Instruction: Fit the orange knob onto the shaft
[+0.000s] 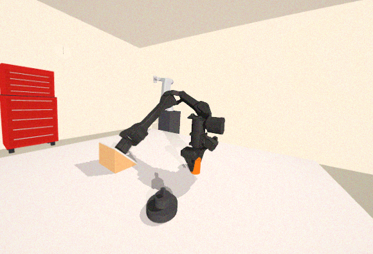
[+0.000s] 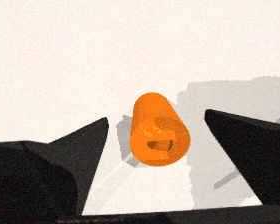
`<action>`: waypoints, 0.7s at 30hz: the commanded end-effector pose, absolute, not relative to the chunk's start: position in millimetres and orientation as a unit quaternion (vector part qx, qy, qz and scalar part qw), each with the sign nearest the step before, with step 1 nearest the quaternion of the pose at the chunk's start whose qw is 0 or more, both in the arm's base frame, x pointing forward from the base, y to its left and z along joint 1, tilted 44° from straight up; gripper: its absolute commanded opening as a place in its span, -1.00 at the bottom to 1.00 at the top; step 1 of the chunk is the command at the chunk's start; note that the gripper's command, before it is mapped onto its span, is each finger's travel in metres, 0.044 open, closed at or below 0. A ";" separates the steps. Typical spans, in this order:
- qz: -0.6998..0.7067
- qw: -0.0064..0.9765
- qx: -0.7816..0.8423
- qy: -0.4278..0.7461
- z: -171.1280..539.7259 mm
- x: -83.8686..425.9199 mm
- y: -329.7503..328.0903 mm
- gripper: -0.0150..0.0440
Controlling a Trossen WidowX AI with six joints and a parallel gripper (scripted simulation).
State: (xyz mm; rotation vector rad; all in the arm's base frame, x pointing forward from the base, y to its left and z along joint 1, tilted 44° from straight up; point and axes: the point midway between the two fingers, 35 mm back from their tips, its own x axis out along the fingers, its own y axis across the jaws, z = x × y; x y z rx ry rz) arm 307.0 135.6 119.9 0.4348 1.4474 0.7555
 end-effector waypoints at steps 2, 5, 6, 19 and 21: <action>0.336 0.661 0.195 0.643 113.8 304.5 142.7 1.00; 0.336 0.661 0.195 0.642 110.5 303.8 146.1 1.00; 0.336 0.661 0.195 0.642 109.7 303.6 147.0 1.00; 0.336 0.661 0.195 0.642 109.0 303.4 147.7 0.09; 0.336 0.661 0.195 0.642 109.0 303.4 147.7 0.04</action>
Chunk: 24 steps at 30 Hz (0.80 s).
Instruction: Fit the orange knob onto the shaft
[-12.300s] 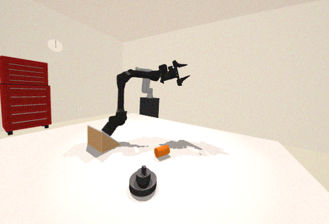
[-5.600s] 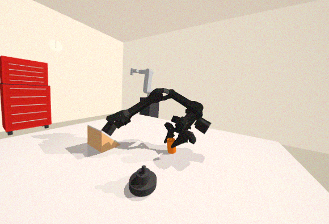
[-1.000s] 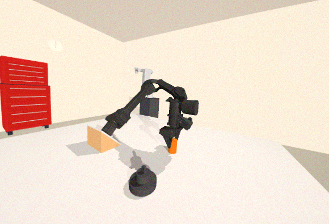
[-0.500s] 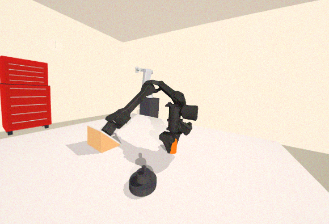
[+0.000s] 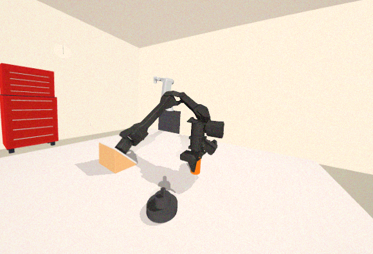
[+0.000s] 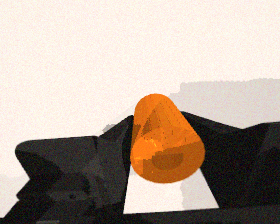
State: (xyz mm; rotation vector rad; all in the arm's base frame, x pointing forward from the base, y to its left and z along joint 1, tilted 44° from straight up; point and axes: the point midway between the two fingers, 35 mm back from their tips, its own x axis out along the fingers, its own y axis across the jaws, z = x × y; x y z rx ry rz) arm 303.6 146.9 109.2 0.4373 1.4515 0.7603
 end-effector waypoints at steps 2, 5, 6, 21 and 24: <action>0.336 0.661 0.195 0.642 109.0 303.4 147.7 0.00; 0.336 0.661 0.195 0.642 109.5 303.7 147.0 -0.20; 0.335 0.661 0.195 0.642 111.2 304.6 145.0 -0.29; 0.324 0.673 0.197 0.635 164.6 319.5 82.4 -0.49; 0.323 0.675 0.199 0.633 176.0 319.4 69.8 -0.49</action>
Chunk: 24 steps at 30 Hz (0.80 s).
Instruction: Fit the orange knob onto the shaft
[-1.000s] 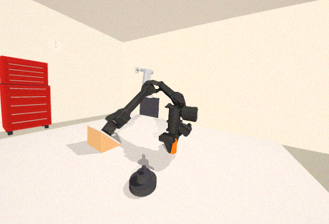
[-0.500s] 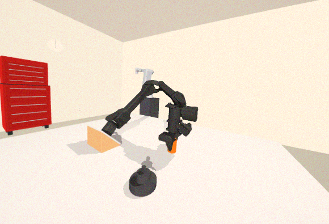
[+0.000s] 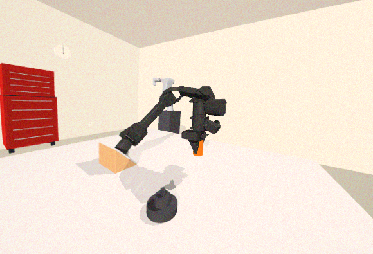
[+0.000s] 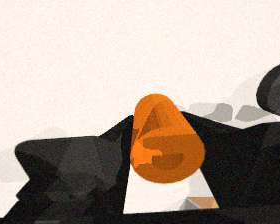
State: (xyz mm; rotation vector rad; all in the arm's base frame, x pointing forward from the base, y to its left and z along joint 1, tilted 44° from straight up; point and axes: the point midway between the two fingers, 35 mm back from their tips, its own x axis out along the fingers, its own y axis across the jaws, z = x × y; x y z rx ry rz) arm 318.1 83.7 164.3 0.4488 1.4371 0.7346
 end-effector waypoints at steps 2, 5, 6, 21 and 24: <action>0.322 0.676 0.200 0.632 183.6 318.8 61.4 -0.49; 0.321 0.677 0.201 0.630 195.2 317.0 49.2 -0.49; 0.321 0.678 0.202 0.630 198.4 316.4 46.0 -0.49; 0.319 0.676 0.201 0.633 174.9 329.1 26.7 -0.49; 0.319 0.676 0.199 0.633 168.4 332.0 22.1 -0.49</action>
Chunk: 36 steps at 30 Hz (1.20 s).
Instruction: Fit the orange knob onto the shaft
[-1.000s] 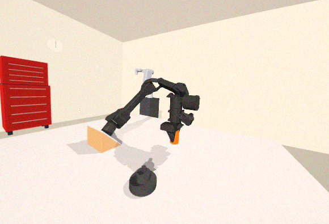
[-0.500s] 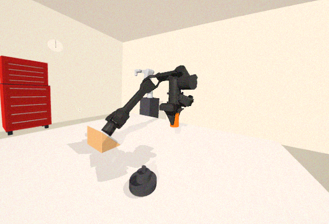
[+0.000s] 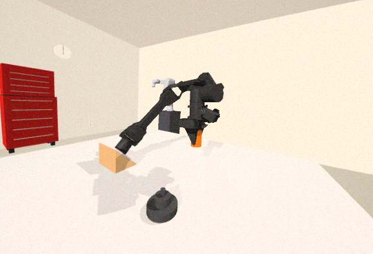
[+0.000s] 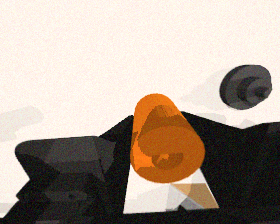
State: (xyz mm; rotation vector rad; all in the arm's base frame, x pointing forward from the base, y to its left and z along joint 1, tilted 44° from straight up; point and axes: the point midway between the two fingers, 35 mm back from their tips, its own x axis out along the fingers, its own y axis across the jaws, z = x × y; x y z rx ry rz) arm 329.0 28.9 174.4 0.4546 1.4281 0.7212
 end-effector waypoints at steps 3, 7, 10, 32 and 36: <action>0.319 0.676 0.198 0.634 161.8 334.8 17.5 -0.49; 0.319 0.676 0.196 0.634 152.2 338.4 10.9 -0.49; 0.319 0.676 0.196 0.635 144.3 341.1 5.5 -0.49; 0.324 0.671 0.190 0.639 85.6 352.6 -31.9 -0.49; 0.326 0.670 0.189 0.639 75.1 353.3 -38.1 -0.49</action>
